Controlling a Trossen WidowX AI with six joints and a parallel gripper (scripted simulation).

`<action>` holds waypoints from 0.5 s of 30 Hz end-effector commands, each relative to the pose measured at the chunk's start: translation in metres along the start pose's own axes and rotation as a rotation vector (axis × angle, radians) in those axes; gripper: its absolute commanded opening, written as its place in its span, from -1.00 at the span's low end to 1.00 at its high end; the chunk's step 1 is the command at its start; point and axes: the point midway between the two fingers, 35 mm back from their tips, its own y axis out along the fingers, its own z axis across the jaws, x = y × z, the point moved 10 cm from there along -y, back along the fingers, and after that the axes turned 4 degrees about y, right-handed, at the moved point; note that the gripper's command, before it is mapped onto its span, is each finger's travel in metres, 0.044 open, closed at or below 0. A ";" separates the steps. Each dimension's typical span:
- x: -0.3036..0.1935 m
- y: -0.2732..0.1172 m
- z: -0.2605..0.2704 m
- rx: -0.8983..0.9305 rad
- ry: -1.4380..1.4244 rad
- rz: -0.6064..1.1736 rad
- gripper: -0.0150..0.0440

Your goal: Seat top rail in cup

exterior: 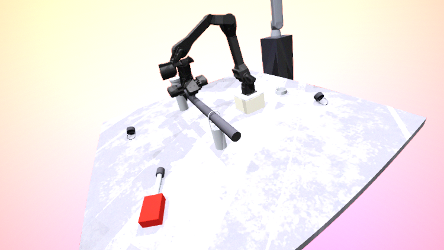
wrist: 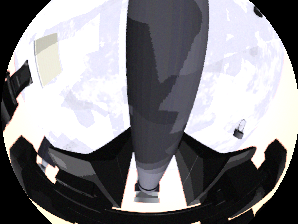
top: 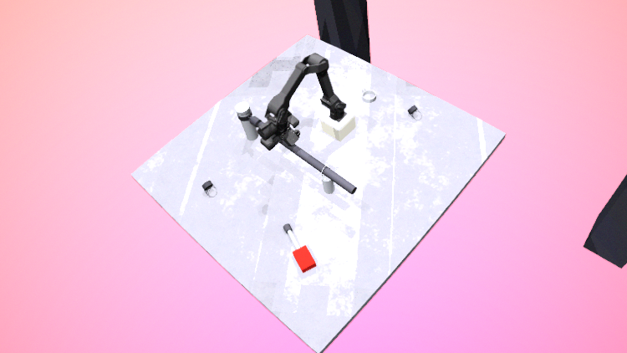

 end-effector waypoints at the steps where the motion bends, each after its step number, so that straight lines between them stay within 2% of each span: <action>1: -0.009 0.002 -0.001 -0.003 0.005 0.011 -0.49; 15: -0.015 0.005 -0.001 0.000 0.003 0.008 -0.49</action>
